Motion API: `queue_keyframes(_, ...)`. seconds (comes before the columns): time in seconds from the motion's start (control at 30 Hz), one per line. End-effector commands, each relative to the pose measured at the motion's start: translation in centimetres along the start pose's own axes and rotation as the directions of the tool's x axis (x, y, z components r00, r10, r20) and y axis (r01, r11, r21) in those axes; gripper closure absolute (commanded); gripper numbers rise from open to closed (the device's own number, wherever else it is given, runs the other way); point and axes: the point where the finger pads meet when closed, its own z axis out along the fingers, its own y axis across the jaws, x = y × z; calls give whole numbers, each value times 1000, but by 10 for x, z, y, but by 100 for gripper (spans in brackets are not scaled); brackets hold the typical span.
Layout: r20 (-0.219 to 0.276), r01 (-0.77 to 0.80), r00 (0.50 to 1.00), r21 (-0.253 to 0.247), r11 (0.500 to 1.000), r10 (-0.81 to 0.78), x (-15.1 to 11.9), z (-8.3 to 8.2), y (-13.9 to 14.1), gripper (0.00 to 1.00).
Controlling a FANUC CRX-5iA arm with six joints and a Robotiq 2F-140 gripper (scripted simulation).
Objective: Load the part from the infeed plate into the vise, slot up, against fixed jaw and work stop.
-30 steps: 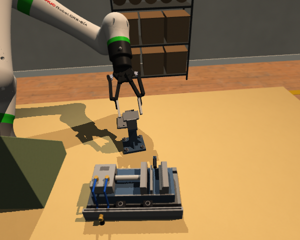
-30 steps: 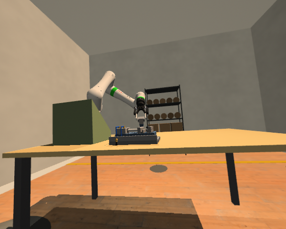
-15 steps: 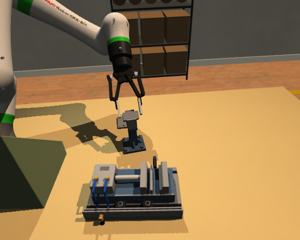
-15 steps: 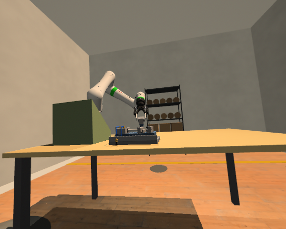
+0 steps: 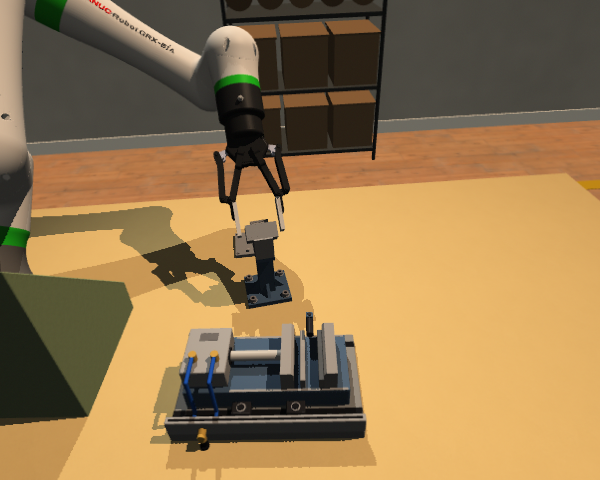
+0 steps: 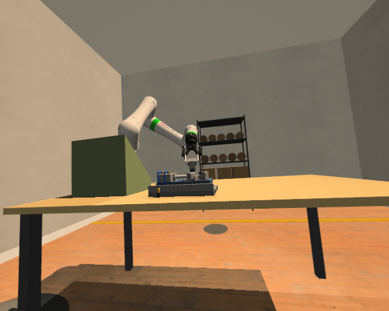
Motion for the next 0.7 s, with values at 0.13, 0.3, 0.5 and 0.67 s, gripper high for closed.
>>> queue_keyframes(0.13,12,0,1000,0,1000,0,1,0,0,49)
queue_keyframes(0.3,25,0,1000,0,1000,0,1,0,0,49)
queue_keyframes(0.5,37,0,999,0,1000,0,1,0,0,49)
queue_keyframes(0.67,55,0,998,0,1000,0,2,0,0,49)
